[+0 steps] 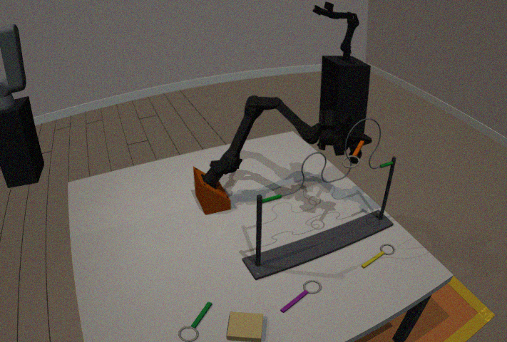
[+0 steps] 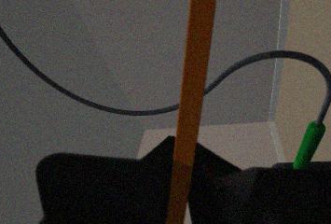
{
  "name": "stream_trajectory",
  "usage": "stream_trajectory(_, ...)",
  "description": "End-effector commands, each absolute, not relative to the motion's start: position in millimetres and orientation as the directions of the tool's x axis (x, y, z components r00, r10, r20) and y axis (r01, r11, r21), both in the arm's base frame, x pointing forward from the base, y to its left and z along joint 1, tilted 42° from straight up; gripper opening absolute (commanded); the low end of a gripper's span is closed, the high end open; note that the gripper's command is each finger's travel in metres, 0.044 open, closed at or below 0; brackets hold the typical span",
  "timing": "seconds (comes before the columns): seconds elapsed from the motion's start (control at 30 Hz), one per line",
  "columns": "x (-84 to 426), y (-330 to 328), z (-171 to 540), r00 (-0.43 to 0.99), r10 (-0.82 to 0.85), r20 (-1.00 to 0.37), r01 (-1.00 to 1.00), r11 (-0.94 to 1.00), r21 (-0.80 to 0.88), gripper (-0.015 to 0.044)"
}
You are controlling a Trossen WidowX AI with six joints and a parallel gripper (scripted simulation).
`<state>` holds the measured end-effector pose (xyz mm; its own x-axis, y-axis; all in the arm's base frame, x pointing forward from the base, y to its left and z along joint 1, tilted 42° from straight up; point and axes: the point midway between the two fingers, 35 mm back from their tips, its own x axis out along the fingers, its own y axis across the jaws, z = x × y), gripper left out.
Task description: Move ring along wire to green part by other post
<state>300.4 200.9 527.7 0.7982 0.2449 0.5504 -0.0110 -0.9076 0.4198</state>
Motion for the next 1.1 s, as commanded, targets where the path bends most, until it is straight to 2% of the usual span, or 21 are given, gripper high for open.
stream_trajectory(0.0,300.6,213.3,517.7,0.795,0.291,0.532,-0.016,-0.867,0.498,-0.0150)
stream_trajectory(0.57,297.4,255.4,473.0,0.774,0.472,0.422,-0.076,-0.593,0.802,-0.0150)
stream_trajectory(1.07,297.9,275.4,421.3,0.767,0.584,0.267,-0.134,-0.261,0.956,-0.0150)
